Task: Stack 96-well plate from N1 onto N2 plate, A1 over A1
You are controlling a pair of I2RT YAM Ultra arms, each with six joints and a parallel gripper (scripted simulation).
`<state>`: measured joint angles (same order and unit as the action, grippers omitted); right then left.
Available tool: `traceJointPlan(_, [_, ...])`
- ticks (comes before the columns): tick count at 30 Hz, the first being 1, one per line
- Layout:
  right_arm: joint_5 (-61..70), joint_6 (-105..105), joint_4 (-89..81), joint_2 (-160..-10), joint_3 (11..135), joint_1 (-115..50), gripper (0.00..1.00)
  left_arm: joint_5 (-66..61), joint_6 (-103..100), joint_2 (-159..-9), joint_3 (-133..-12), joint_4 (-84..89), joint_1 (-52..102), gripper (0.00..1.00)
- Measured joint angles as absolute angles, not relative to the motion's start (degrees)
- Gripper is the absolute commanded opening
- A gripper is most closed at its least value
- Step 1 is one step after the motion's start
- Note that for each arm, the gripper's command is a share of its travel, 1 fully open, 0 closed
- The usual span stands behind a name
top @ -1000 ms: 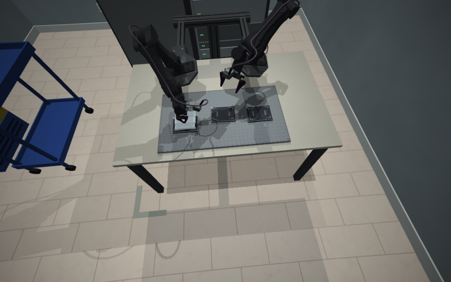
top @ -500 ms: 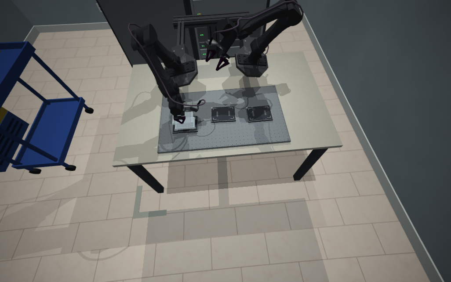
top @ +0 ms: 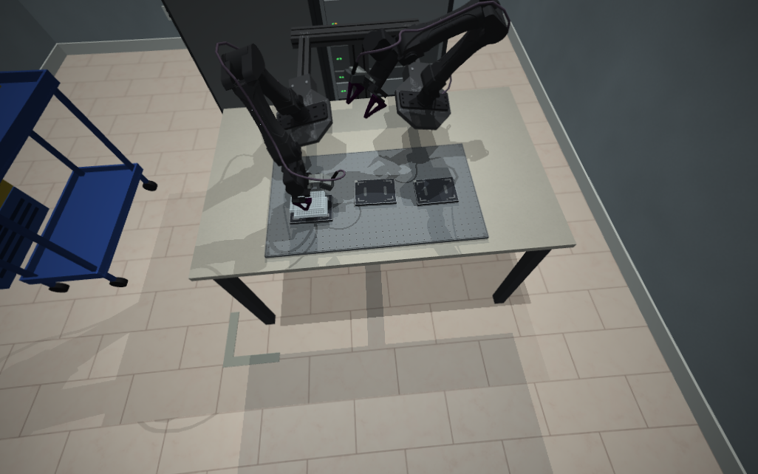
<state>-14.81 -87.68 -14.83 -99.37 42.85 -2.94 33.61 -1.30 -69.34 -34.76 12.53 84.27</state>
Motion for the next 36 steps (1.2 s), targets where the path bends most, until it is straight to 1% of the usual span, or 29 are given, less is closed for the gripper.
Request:
traceJointPlan(7, [-14.7,-87.9,-13.9,-101.8,42.6,-2.6,0.79,33.6,-1.3,-69.3,-34.8,12.6,84.3,1.00])
traceJointPlan(27, [-14.6,-88.1,-13.4,-101.9,42.6,-2.6,0.79,33.7,-1.3,-69.3,-34.8,12.6,84.3,1.00])
traceJointPlan(36, [-14.5,-88.7,-10.7,-104.2,42.6,-2.1,0.79,33.7,-1.3,-69.3,-34.8,12.6,84.3,1.00])
